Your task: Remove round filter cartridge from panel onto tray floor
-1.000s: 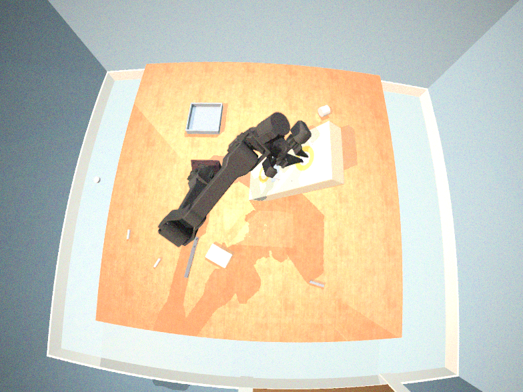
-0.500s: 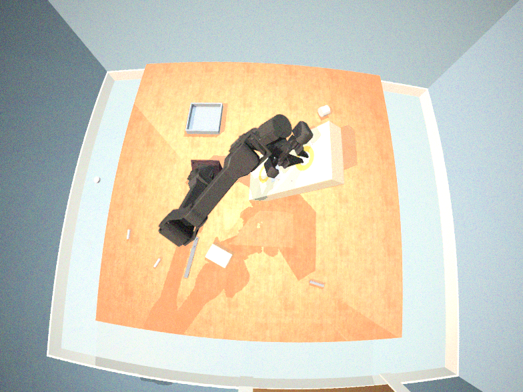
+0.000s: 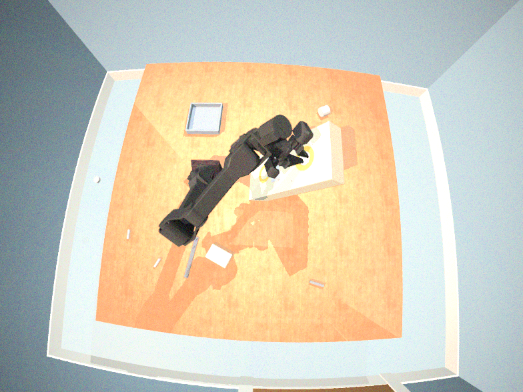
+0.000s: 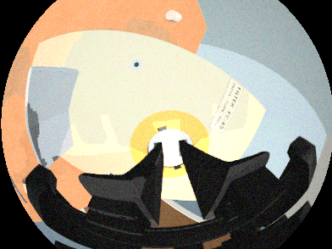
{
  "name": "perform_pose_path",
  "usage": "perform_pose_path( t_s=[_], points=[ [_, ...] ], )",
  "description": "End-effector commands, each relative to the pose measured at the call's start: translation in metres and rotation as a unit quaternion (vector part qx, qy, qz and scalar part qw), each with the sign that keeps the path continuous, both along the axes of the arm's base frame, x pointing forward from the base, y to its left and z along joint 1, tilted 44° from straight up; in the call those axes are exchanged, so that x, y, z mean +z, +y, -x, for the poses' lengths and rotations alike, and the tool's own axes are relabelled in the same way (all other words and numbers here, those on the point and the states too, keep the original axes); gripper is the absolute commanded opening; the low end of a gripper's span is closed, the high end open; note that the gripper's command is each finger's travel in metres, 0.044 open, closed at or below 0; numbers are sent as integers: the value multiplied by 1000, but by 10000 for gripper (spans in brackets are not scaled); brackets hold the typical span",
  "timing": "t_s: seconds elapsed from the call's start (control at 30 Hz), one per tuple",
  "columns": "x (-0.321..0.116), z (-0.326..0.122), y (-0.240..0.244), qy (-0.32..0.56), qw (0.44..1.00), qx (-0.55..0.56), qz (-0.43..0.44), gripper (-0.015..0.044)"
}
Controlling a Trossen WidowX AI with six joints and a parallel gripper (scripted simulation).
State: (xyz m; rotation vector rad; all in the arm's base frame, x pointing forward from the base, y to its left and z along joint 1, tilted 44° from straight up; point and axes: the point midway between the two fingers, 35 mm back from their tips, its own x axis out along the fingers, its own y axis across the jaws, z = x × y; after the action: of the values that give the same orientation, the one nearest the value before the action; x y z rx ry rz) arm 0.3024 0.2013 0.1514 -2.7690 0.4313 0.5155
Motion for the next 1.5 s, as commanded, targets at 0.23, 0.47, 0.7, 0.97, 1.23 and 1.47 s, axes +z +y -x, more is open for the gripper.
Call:
perform_pose_path(
  t_s=[0.23, 0.47, 0.7, 0.97, 1.23, 1.47],
  points=[
    [0, 0, 0, 0, 1000, 0, 0, 30],
    [-1, -2, -1, -6, 999, -14, -30, 0],
    [-3, -5, -3, -31, 988, -61, -135, 0],
    [-3, -6, -3, -63, 958, -114, -256, 0],
    [-3, -6, -3, -94, 909, -165, -372, 0],
    [-3, -5, -3, -120, 851, -207, -467, 0]
  ],
)
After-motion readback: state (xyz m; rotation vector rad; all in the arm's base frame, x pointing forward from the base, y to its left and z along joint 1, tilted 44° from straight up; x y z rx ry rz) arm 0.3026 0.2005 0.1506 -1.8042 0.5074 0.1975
